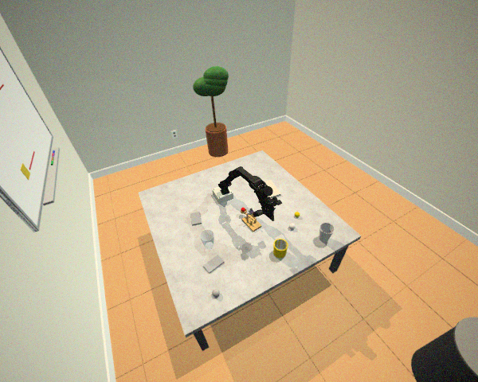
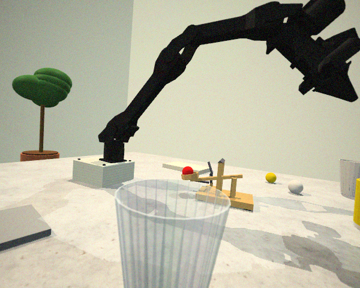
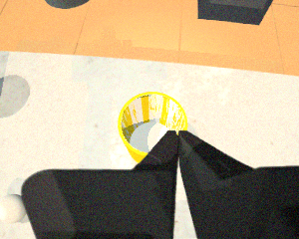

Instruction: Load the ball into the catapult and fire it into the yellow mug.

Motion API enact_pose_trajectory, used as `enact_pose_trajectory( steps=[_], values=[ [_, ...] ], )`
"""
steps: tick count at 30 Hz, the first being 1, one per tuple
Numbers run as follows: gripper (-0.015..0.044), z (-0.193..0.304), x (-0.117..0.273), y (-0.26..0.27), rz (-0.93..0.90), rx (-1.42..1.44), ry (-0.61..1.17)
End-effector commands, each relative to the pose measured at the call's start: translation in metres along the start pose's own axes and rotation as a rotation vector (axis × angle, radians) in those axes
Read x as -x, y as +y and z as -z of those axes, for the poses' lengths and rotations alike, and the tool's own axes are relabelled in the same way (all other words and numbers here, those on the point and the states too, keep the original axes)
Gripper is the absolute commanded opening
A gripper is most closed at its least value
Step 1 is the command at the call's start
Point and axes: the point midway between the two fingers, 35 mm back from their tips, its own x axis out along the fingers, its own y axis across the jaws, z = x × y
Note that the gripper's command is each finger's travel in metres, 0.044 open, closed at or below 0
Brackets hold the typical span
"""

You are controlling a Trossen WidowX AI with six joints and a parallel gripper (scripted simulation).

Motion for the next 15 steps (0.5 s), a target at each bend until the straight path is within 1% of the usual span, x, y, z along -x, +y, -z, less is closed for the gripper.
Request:
enact_pose_trajectory(
  steps=[1, 4, 15],
  values=[
    [0.0000, -0.004, 0.002, -0.001, 0.005, 0.005, -0.013],
    [0.0000, 0.004, 0.001, 0.005, 0.008, 0.032, 0.016],
    [0.0000, 0.067, -0.003, 0.045, 0.022, 0.248, 0.232]
  ],
)
